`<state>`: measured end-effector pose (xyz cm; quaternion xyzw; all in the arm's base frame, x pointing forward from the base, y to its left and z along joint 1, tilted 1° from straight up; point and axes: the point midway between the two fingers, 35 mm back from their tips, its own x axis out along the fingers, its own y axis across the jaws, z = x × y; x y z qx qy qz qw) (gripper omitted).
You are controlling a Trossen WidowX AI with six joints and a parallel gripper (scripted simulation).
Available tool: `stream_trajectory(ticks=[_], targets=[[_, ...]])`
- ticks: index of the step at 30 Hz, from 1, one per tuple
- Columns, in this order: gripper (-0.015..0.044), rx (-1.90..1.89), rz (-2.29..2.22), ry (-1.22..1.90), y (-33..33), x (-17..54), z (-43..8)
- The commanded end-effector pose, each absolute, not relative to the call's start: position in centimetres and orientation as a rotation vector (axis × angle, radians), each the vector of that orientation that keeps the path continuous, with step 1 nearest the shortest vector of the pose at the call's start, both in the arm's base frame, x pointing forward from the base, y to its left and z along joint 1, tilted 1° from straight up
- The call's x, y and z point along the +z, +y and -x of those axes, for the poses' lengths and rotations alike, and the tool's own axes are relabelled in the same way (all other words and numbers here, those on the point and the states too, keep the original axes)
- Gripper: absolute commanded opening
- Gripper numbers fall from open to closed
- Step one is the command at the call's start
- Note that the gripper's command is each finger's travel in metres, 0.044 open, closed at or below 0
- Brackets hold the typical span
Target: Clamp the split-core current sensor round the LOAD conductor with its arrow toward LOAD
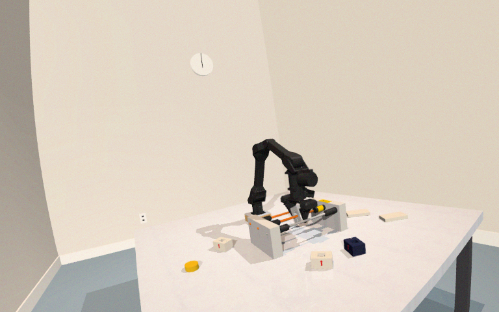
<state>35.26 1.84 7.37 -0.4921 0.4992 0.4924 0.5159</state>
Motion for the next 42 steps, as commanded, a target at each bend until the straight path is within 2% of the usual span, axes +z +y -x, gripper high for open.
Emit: stream_trajectory(ticks=[1,42], targets=[[0.0000,1.184,1.182,1.190,1.92,7.74,-35.48],[0.0000,1.185,1.181,1.201,1.84,7.42,-35.28]])
